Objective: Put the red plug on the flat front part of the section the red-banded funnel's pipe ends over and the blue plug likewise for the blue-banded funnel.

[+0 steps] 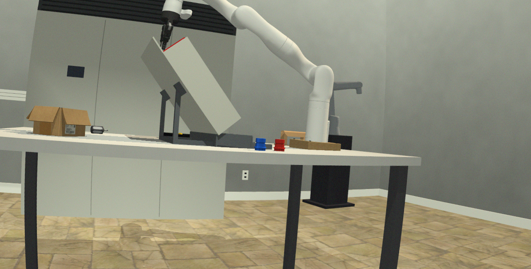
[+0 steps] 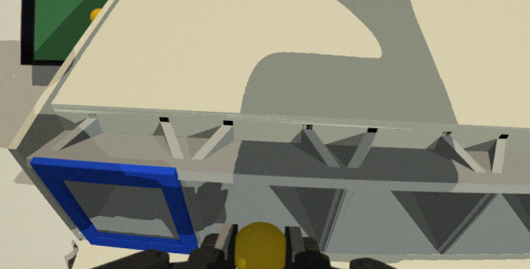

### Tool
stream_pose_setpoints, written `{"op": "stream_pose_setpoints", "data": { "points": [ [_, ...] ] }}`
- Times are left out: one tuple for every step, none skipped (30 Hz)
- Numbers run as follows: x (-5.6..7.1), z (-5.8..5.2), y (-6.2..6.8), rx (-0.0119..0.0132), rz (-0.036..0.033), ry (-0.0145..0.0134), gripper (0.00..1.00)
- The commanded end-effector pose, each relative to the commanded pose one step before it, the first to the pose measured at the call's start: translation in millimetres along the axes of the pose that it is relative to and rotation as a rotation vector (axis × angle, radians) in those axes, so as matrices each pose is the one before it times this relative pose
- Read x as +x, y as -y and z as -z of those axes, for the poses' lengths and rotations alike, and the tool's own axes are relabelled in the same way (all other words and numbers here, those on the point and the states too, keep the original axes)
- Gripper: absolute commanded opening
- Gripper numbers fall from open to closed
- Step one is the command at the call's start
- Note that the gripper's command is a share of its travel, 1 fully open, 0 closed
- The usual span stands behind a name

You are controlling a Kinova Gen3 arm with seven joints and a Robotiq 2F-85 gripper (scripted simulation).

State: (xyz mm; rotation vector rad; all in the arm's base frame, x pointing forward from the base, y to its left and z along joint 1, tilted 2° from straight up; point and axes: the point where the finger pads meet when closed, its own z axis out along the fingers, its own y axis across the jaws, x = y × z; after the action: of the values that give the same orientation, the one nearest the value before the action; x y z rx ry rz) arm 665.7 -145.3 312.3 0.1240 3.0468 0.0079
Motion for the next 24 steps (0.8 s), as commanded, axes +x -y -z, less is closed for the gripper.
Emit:
{"op": "stream_pose_setpoints", "data": {
  "points": [
    [0.94, -9.57, -0.58, -0.01631, -0.01112, -0.11303, 0.00],
    [0.00, 0.00, 0.00, 0.00000, 0.00000, 0.00000, 0.00],
    [0.00, 0.00, 0.00, 0.00000, 0.00000, 0.00000, 0.00],
    [0.00, 0.00, 0.00, 0.00000, 0.00000, 0.00000, 0.00],
    [0.00, 0.00, 0.00, 0.00000, 0.00000, 0.00000, 0.00],
    [0.00, 0.00, 0.00, 0.00000, 0.00000, 0.00000, 0.00],
    [0.00, 0.00, 0.00, 0.00000, 0.00000, 0.00000, 0.00],
    [0.00, 0.00, 0.00, 0.00000, 0.00000, 0.00000, 0.00],
    [0.00, 0.00, 0.00, 0.00000, 0.00000, 0.00000, 0.00],
    [0.00, 0.00, 0.00, 0.00000, 0.00000, 0.00000, 0.00],
    [0.00, 0.00, 0.00, 0.00000, 0.00000, 0.00000, 0.00],
    [0.00, 0.00, 0.00, 0.00000, 0.00000, 0.00000, 0.00],
    [-0.41, 1.94, 0.70, 0.01531, 0.01083, 0.10222, 1.00],
    [0.00, 0.00, 0.00, 0.00000, 0.00000, 0.00000, 1.00],
    [0.00, 0.00, 0.00, 0.00000, 0.00000, 0.00000, 1.00],
    [0.00, 0.00, 0.00, 0.00000, 0.00000, 0.00000, 1.00],
    [0.00, 0.00, 0.00, 0.00000, 0.00000, 0.00000, 1.00],
    [0.00, 0.00, 0.00, 0.00000, 0.00000, 0.00000, 1.00],
    [0.00, 0.00, 0.00, 0.00000, 0.00000, 0.00000, 1.00],
    [0.00, 0.00, 0.00, 0.00000, 0.00000, 0.00000, 1.00],
    [0.00, 0.00, 0.00, 0.00000, 0.00000, 0.00000, 1.00],
    [0.00, 0.00, 0.00, 0.00000, 0.00000, 0.00000, 1.00],
    [0.00, 0.00, 0.00, 0.00000, 0.00000, 0.00000, 1.00],
    [0.00, 0.00, 0.00, 0.00000, 0.00000, 0.00000, 1.00]
  ]
}}
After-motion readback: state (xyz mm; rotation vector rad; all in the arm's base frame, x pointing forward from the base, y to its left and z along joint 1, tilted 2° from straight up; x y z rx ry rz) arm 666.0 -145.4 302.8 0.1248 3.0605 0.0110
